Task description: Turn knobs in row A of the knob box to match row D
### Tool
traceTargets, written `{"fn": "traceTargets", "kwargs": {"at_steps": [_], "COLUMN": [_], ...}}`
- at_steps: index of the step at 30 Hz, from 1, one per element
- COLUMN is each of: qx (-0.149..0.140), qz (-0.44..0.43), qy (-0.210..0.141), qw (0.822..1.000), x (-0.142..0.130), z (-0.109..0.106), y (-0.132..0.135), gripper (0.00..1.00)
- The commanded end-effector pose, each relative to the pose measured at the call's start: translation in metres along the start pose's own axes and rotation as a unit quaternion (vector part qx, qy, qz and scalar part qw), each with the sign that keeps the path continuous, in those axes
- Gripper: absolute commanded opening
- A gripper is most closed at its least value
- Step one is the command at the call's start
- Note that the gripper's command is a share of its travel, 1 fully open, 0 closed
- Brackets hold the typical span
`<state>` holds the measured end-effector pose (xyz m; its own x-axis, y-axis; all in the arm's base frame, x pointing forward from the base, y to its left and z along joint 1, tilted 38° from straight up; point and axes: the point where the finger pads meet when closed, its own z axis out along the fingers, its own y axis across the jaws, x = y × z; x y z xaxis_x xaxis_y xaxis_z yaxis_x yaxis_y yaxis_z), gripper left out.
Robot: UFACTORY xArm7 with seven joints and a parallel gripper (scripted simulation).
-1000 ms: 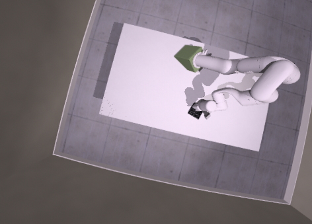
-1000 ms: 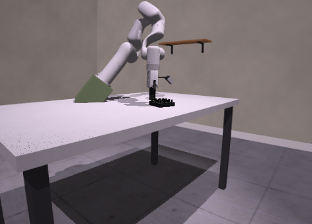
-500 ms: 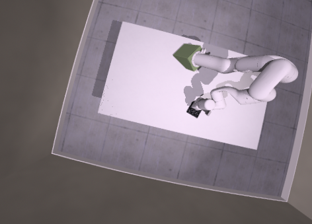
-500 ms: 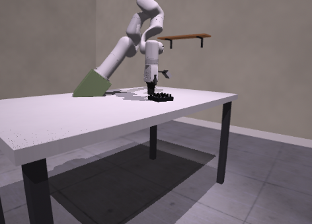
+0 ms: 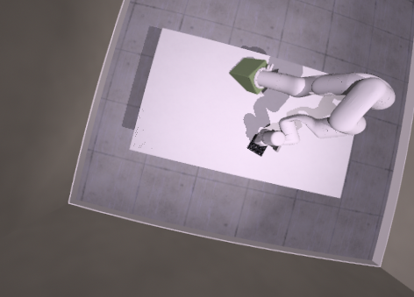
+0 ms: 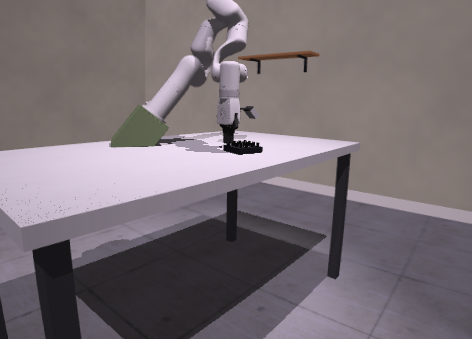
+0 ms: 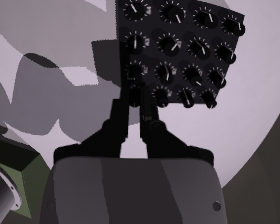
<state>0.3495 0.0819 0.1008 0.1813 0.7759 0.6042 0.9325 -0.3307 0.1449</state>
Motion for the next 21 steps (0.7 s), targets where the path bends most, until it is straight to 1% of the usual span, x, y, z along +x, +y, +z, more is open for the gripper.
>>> {"fn": "traceTargets", "kwargs": {"at_steps": [1,19,20,21], "qx": [-0.001,-0.001,-0.001,-0.001], "qz": [-0.005,-0.007,-0.007,-0.007], "qy": [0.0,0.0,0.0,0.0], "qw": [1.0,1.0,1.0,1.0], "x": [0.0002,0.0002,0.0002,0.0002], "z": [-0.0006,-0.0006,-0.0006,-0.0006], "y": [0.0011,0.0011,0.0011,0.0011], "gripper": [0.08,0.08,0.19,0.19]}}
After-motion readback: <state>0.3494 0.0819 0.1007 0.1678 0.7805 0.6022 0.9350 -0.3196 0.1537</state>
